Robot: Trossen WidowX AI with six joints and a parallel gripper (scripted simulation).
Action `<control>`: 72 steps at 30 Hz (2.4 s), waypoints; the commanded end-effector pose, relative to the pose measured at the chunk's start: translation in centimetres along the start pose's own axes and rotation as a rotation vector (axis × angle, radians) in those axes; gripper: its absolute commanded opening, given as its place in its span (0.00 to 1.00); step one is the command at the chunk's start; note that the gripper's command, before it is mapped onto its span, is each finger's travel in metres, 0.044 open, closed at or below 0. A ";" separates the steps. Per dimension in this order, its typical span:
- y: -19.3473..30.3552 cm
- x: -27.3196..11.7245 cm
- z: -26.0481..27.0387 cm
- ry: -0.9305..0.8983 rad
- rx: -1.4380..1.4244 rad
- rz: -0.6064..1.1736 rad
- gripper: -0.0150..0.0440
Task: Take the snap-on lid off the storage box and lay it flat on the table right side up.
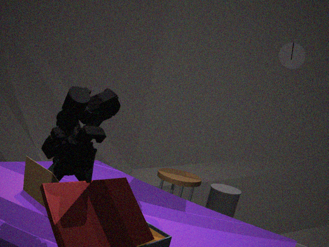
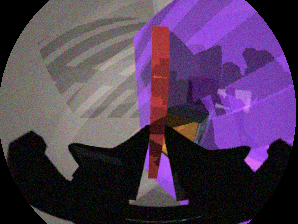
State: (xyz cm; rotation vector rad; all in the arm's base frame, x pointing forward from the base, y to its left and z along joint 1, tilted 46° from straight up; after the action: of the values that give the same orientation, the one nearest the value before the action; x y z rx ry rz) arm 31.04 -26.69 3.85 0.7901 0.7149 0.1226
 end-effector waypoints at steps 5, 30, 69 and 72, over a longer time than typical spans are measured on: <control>-1.8 -0.4 0.1 -0.010 -0.010 0.000 0.25; -6.7 -1.0 -0.4 -0.010 -0.012 -0.002 0.25; -14.4 -1.9 -1.2 -0.010 -0.016 -0.006 0.25; -14.9 -2.0 -1.2 -0.010 -0.017 -0.006 0.25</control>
State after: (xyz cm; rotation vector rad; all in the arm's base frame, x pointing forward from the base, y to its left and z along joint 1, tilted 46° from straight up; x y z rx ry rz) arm 26.68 -36.44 -5.71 0.7813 0.7169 0.1192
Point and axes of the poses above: the point midway between the two fingers, 35 mm back from their tips, its own x axis out along the fingers, its own z axis across the jaws, y = z × x, the point moved 6 cm from there along -x, back along the fingers, and after that the axes turned 2 degrees about -x, right-handed, at the moved point
